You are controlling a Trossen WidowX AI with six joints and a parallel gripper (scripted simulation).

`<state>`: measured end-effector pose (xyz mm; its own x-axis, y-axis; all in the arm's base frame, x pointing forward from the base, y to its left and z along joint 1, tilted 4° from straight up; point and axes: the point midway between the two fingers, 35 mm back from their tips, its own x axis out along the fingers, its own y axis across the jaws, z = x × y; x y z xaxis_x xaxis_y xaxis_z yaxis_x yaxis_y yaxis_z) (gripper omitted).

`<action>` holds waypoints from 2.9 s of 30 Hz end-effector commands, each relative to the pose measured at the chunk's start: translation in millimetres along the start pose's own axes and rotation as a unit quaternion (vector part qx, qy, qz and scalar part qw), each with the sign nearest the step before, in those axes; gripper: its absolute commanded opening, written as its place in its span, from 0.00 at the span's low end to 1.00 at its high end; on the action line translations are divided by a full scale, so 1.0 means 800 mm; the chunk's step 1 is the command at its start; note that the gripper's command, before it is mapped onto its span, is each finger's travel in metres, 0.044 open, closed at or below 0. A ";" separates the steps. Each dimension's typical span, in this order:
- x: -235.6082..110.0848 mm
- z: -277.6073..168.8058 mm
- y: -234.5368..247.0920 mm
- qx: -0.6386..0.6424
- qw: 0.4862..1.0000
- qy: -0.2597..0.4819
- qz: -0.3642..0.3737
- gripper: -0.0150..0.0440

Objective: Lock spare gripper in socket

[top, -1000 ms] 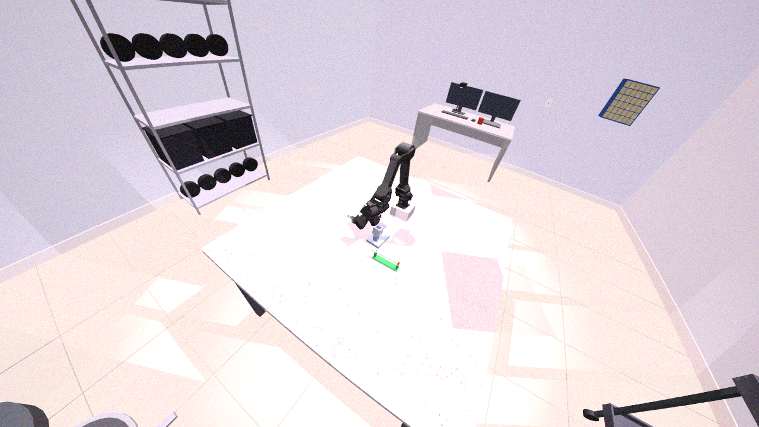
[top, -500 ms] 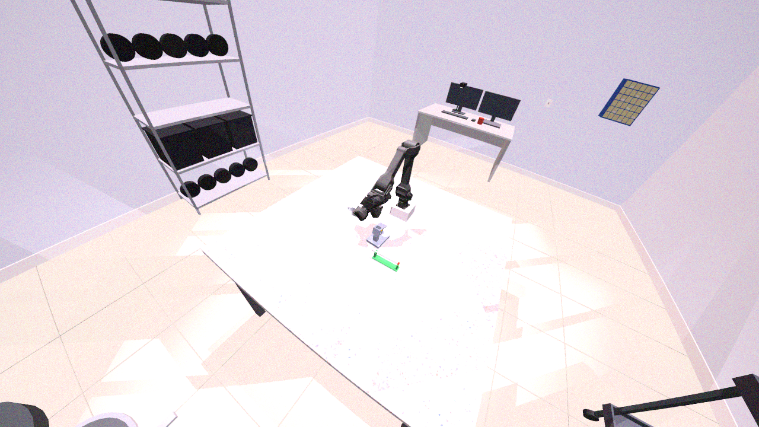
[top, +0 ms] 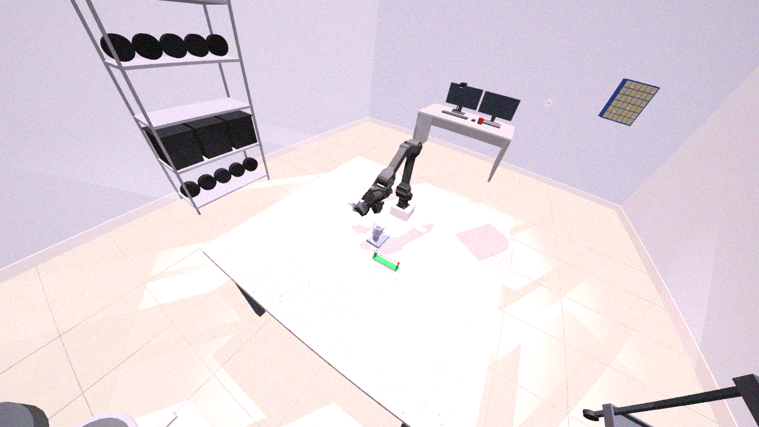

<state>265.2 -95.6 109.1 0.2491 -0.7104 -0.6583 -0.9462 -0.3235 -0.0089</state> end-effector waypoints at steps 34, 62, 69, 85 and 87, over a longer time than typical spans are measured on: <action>-0.057 0.031 -0.015 0.406 0.896 -0.117 -0.136 0.25; -0.112 0.060 -0.023 0.673 0.653 -0.304 -0.167 0.25; -0.127 0.067 -0.024 0.717 0.579 -0.356 -0.156 0.25; -0.160 0.084 -0.023 0.780 0.400 -0.471 -0.100 0.25; -0.163 0.085 -0.023 0.783 0.385 -0.480 -0.094 0.25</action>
<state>237.1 39.5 138.5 0.8461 -0.0052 -0.5331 -0.0921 0.9835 -0.1557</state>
